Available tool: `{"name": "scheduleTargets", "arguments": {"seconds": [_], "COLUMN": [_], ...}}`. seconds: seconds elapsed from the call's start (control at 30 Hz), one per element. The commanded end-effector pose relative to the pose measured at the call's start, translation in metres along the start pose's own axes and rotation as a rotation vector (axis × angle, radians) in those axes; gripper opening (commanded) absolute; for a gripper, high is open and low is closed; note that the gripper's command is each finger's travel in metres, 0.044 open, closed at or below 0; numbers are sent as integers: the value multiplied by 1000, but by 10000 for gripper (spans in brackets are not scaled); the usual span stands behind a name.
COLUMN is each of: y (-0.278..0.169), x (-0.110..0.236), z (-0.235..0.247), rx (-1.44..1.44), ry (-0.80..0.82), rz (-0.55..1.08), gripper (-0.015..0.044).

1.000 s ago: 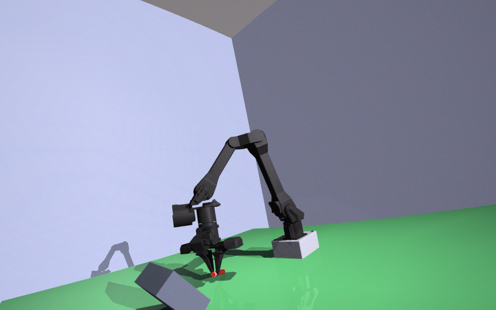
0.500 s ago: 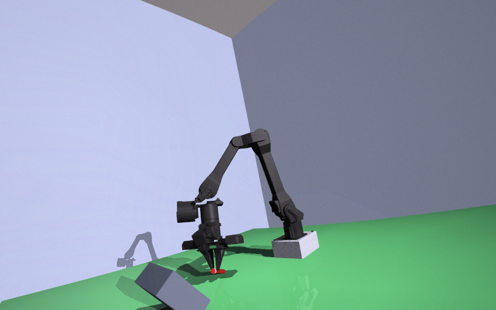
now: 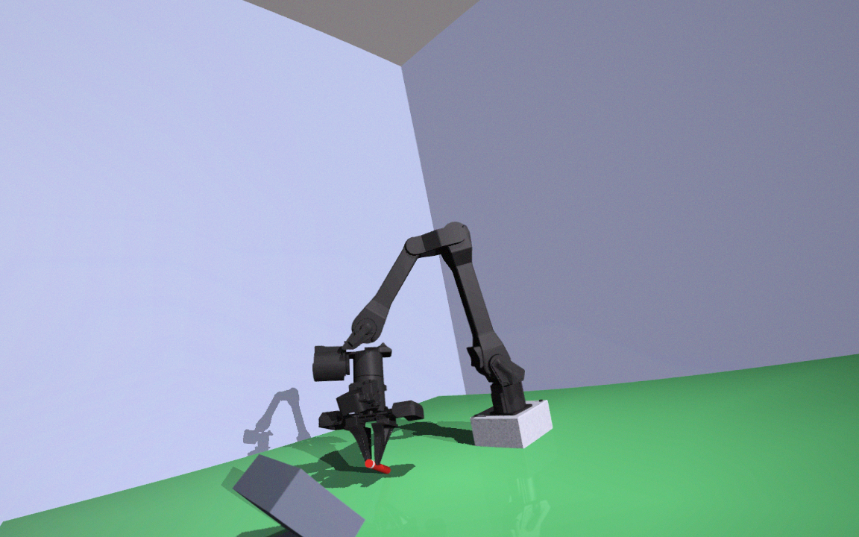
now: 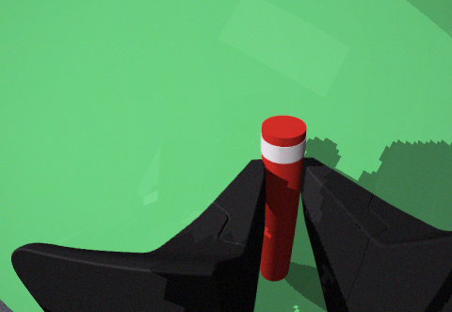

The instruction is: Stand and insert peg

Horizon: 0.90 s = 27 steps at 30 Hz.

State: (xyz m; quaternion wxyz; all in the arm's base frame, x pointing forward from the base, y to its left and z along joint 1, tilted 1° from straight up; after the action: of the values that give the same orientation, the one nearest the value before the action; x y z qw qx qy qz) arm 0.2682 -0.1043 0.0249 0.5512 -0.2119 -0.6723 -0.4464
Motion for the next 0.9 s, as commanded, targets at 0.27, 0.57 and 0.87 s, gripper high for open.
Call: {"name": "scheduleTargets", "arguments": {"seconds": [0.27, 0.57, 0.87], "y": [-5, -11, -16], "x": [8, 12, 16], "z": [-1, -1, -1], "rx": [7, 7, 8], "ry": [-3, 2, 6], "rz": [-107, -184, -261], "gripper": [50, 50, 50]}}
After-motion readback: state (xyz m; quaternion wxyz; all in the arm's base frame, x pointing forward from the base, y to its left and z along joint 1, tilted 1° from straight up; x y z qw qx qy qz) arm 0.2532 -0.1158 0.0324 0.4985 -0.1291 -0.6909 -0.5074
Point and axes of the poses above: the point midway between the two fingers, 35 mm back from their tips, its own x axis back along the fingers, its own z axis across the jaws, y = z × x, the point moved 1 cm from there along x, back along the fingers, and after that the axes turned 3 degrees about -x, right-handed, at the moved point
